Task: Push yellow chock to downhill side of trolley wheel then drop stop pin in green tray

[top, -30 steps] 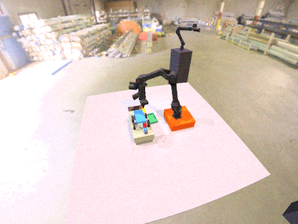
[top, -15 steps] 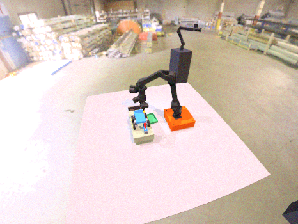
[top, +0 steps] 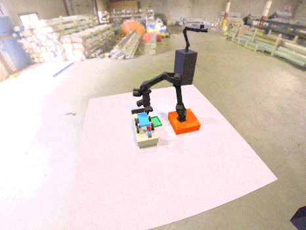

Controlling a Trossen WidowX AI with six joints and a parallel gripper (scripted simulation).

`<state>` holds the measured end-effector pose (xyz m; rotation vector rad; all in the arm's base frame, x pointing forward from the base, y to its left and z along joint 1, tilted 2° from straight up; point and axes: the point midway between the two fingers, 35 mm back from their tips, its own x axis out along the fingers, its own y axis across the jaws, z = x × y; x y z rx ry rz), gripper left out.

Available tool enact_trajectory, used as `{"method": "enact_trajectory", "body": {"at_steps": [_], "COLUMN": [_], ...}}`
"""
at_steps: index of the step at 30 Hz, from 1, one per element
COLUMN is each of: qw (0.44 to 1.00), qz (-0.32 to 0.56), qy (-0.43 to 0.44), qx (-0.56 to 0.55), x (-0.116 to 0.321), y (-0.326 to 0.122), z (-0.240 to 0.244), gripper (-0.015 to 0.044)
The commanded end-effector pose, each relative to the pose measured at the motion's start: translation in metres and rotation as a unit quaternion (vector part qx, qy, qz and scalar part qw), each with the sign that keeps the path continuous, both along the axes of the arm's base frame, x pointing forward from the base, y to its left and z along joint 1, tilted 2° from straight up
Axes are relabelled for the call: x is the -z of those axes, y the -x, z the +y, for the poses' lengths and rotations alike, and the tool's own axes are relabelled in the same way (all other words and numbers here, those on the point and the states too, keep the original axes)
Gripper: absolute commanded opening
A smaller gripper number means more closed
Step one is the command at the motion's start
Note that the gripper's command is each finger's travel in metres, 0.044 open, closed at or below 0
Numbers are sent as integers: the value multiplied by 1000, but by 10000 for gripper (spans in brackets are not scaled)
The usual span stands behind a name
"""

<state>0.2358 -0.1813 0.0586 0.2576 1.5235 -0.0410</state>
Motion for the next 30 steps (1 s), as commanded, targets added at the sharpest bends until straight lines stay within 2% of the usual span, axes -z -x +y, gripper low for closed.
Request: {"method": "enact_trajectory", "body": {"at_steps": [1, 30], "qw": [1000, 1000], "qz": [-2, 0], "qy": [-1, 0], "qx": [2, 0], "x": [-1, -3], "y": [-1, -5], "z": [5, 26], "gripper": [0, 0]}}
